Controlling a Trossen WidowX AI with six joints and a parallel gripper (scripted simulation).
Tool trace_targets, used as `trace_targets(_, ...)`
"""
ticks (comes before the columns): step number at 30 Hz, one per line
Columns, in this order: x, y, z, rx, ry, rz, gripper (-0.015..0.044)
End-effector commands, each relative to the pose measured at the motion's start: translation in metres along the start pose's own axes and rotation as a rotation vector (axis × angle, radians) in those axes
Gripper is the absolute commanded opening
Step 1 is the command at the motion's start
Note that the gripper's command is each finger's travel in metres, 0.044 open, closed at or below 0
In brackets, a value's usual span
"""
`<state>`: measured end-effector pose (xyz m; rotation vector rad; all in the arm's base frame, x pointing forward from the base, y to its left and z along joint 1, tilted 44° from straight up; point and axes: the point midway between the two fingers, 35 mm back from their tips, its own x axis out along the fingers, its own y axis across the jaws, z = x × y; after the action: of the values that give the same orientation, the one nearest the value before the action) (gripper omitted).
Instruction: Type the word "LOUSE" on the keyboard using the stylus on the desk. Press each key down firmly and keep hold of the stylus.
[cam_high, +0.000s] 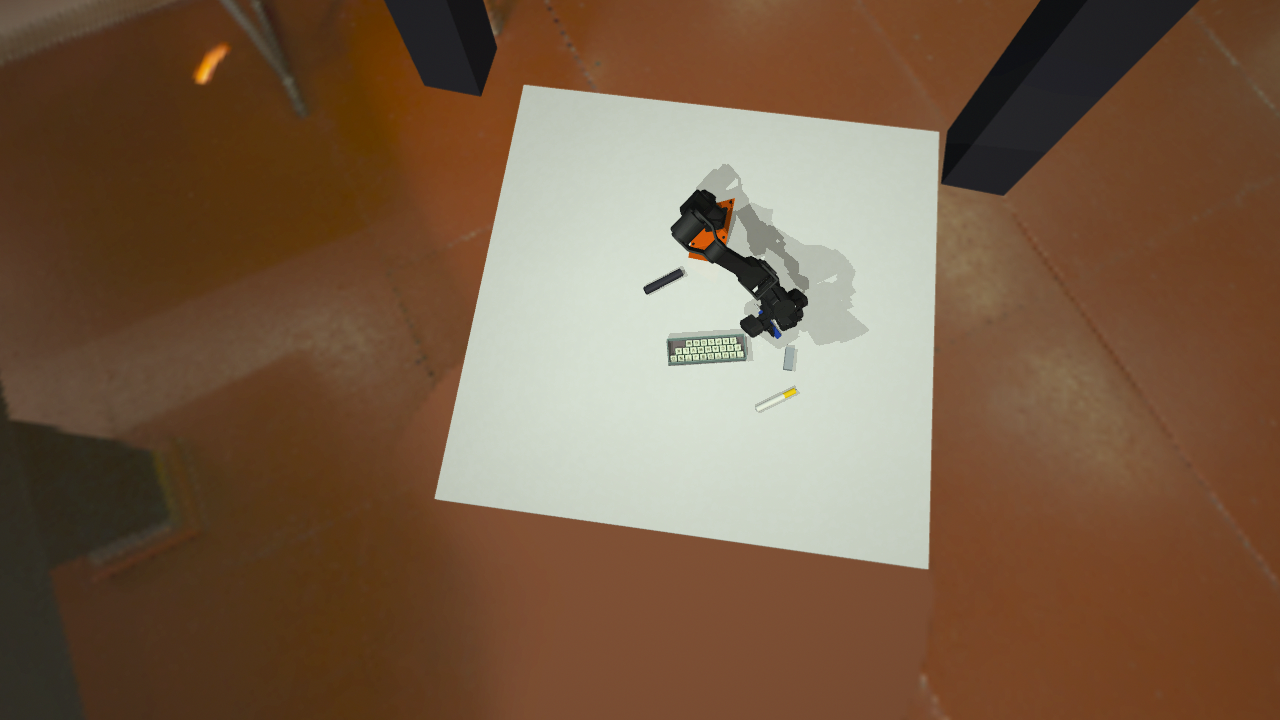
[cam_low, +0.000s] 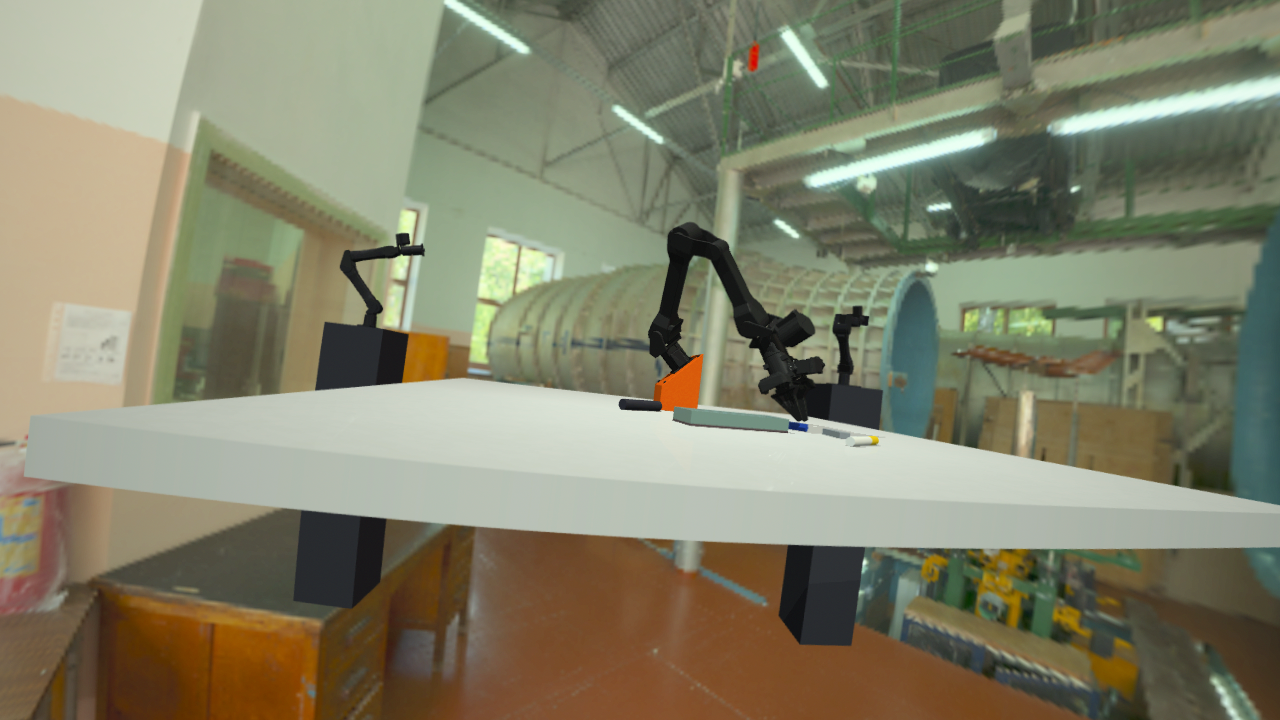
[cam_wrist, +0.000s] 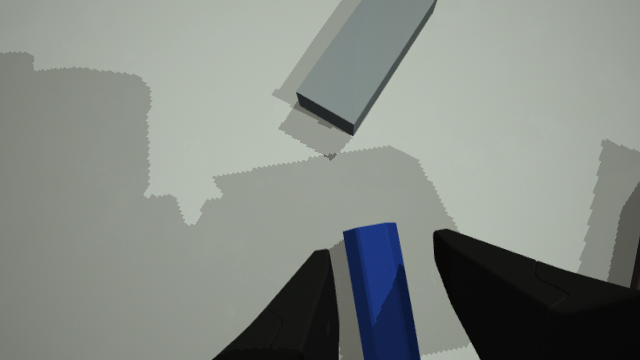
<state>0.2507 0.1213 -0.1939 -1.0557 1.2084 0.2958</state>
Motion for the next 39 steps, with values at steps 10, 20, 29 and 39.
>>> trace_targets(10, 0.010, 0.001, -0.007, -0.006, 0.002, 0.004, 0.0150)
trace_targets(20, 0.012, 0.000, -0.008, -0.001, 0.003, 0.000, 0.0071)
trace_targets(29, 0.005, 0.000, -0.003, -0.001, 0.002, 0.001, 0.0000)
trace_targets(39, -0.031, 0.001, 0.018, 0.000, 0.001, 0.004, 0.0000)
